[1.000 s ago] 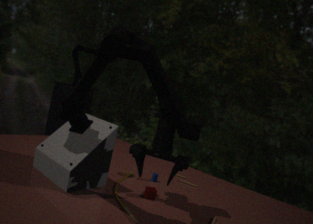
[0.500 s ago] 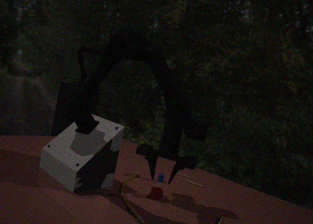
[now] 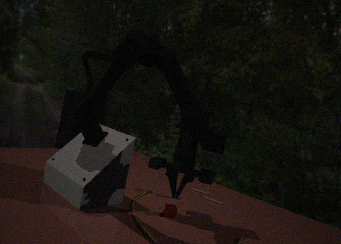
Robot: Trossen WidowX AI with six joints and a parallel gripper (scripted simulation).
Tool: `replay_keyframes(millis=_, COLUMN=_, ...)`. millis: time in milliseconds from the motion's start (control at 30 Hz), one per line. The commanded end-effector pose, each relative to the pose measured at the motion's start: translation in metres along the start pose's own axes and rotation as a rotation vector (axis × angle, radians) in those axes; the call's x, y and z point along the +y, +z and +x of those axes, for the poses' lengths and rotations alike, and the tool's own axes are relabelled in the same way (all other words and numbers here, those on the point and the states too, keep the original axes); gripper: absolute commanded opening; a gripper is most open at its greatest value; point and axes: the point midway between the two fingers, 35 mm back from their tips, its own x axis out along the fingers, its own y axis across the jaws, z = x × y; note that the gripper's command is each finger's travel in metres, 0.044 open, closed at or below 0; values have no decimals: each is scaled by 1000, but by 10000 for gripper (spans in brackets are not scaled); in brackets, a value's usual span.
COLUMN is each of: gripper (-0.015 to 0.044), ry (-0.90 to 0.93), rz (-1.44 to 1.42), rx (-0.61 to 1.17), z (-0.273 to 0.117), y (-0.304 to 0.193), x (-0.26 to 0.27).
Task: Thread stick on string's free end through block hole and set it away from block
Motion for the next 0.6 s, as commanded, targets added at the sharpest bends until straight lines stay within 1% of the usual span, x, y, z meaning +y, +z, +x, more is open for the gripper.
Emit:
replay_keyframes(millis=0, gripper=0, ry=0, rz=0, rx=0, z=0, y=0, x=0)
replay_keyframes(millis=467, gripper=0, ry=0, rz=0, rx=0, z=0, y=0, x=0)
replay_keyframes(millis=567, gripper=79, ry=0, rz=0, rx=0, z=0, y=0, x=0)
